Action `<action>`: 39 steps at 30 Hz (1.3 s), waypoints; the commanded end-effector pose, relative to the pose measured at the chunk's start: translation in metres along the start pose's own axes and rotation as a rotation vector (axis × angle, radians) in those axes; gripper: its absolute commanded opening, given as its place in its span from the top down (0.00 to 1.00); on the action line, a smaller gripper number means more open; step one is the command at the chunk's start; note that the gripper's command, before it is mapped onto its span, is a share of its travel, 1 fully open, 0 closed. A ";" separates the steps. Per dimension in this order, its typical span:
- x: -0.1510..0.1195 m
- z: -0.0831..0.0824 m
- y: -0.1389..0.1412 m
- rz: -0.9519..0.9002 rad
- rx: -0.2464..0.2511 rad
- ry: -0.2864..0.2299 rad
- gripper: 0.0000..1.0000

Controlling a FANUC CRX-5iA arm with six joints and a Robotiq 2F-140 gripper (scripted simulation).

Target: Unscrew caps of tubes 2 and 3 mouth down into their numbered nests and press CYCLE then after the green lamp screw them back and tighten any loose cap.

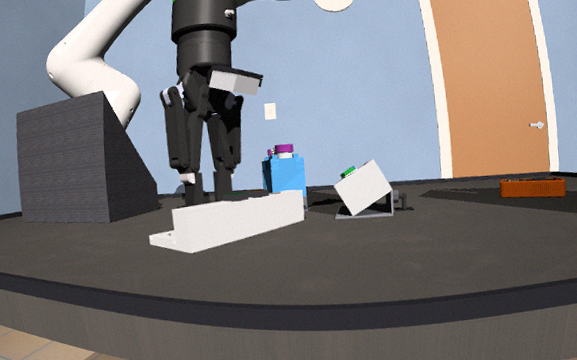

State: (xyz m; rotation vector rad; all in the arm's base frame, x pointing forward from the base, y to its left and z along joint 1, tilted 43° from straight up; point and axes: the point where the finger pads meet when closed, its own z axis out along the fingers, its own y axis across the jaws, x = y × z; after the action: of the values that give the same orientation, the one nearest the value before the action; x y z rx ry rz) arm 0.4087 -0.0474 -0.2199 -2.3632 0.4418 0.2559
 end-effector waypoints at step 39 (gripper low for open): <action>0.000 -0.139 0.000 0.000 -0.001 0.002 0.64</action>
State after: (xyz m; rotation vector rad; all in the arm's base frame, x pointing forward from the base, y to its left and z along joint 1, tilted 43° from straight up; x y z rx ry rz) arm 0.4164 -0.1364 -0.1247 -2.3637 0.4421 0.2556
